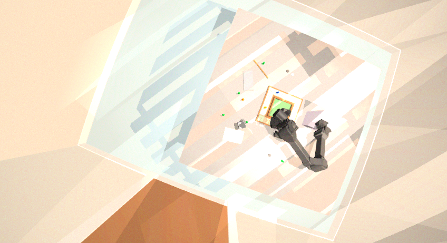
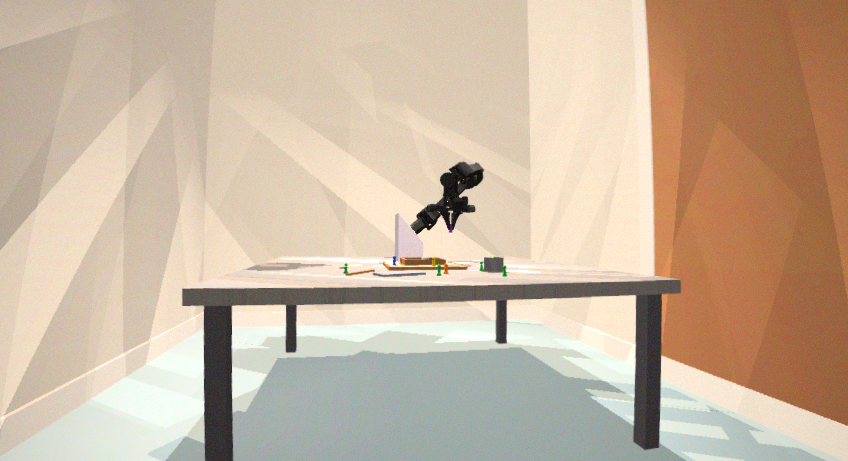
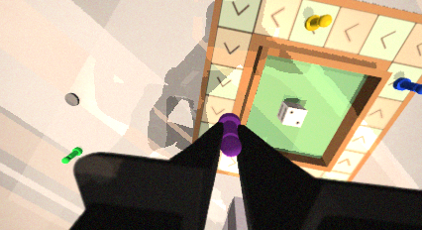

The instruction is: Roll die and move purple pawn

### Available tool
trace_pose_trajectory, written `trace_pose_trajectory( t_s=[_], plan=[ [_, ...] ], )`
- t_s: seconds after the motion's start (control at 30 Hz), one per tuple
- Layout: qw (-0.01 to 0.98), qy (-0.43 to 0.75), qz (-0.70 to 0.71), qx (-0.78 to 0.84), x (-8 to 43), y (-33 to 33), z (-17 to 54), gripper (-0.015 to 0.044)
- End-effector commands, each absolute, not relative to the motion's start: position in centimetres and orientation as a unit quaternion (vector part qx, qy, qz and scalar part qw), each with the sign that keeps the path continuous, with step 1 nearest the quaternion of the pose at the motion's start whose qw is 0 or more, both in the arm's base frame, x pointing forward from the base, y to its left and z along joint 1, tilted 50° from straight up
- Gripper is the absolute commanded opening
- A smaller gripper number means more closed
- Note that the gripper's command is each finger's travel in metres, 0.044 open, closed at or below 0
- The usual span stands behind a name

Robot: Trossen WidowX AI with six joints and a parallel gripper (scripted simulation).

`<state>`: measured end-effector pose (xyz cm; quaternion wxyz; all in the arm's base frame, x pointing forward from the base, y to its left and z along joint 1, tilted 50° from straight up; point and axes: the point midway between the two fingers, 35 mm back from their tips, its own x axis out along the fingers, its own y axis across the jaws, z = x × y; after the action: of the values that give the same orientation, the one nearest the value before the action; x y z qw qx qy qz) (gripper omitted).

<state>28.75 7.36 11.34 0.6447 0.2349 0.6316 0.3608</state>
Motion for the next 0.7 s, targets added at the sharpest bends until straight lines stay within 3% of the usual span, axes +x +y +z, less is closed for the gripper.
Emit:
trace_pose_trajectory(
  t_s=[0.0, 0.67],
  plan=[
    [0.644, 0.633, 0.361, 0.233, 27.8, 7.9, 11.0, 0.0],
    [0.643, 0.634, 0.36, 0.233, 22.0, 11.2, 8.1, 0.0]
  ],
)
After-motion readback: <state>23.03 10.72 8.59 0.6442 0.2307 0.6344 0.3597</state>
